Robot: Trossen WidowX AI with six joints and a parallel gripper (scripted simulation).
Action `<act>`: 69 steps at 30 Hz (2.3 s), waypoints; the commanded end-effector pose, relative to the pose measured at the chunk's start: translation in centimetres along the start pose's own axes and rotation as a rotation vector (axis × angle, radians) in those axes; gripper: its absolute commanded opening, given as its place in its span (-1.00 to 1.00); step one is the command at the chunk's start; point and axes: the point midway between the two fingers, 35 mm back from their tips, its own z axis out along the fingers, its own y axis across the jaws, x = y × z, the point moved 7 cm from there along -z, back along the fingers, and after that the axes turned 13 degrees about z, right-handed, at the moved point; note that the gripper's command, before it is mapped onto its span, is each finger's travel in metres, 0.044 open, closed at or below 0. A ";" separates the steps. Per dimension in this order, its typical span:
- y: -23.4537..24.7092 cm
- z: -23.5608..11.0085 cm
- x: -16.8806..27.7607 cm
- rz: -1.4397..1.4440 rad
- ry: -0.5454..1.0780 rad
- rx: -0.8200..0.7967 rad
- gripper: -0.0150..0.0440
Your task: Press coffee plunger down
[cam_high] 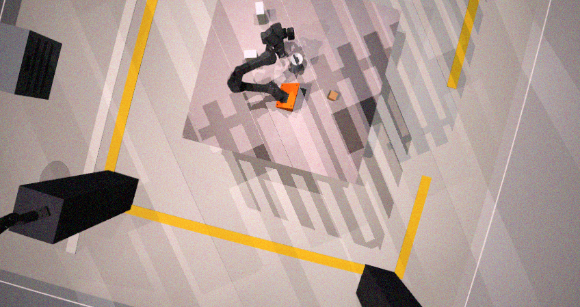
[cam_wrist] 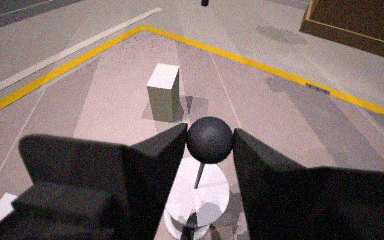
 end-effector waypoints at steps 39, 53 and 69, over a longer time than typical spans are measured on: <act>-1.1 4.0 4.6 0.044 0.030 -0.016 -0.06; -1.4 4.1 4.4 0.044 0.030 -0.016 -0.06; -1.6 4.1 4.3 0.044 0.030 -0.016 -0.06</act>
